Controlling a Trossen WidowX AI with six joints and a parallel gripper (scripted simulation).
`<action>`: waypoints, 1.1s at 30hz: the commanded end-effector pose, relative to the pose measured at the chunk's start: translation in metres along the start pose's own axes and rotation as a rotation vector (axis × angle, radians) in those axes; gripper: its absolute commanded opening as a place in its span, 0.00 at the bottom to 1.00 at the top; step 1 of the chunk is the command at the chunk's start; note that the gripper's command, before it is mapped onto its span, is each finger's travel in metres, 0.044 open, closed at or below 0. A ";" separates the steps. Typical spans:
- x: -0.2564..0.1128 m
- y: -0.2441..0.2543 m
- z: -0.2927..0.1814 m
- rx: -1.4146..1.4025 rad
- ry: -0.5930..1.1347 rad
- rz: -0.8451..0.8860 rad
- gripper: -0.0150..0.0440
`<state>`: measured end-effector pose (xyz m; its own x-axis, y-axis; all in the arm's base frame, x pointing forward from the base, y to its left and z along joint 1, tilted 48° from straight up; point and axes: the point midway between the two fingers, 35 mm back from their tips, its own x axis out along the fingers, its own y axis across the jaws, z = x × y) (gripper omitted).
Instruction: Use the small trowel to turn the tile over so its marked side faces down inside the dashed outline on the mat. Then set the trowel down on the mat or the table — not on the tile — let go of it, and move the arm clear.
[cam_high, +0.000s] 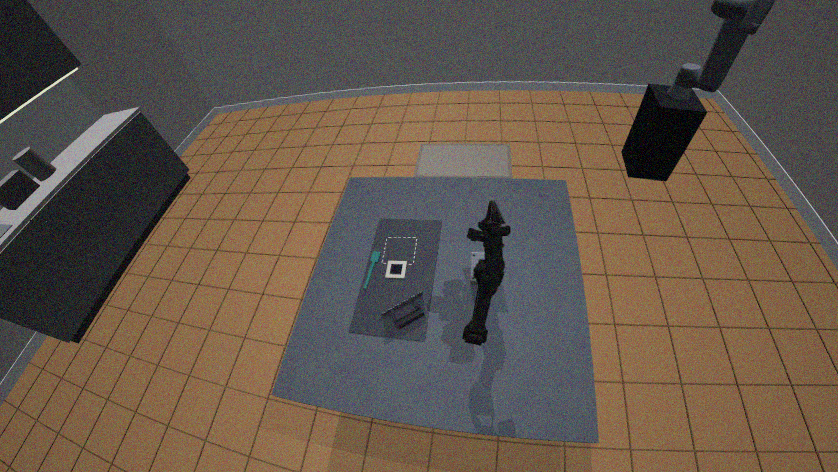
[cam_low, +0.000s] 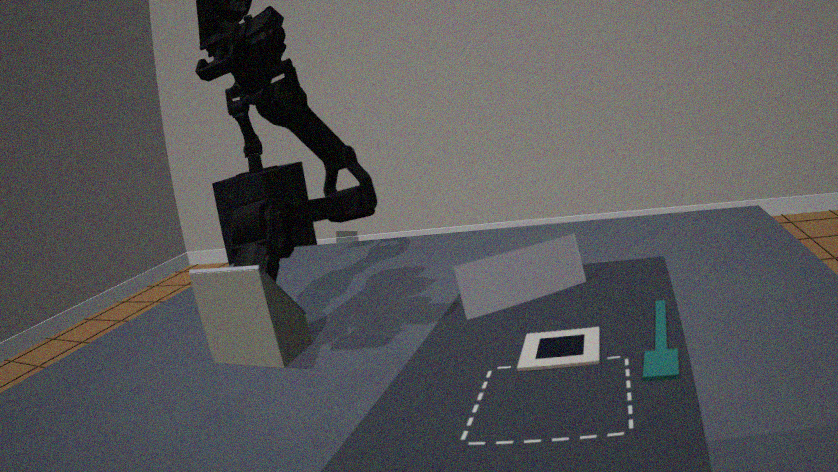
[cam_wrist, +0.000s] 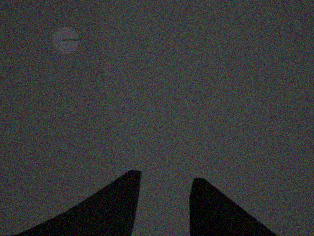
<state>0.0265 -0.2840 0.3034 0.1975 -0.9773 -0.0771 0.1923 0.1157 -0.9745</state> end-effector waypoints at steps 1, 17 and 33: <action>0.010 0.008 0.020 0.094 -0.073 0.083 0.42; 0.026 0.039 0.107 0.433 -0.276 0.451 0.42; 0.009 0.074 0.199 0.664 -0.349 0.869 0.42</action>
<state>0.2168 -0.2580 0.2774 0.7247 -0.5025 -0.4714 0.3376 0.8554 -0.3927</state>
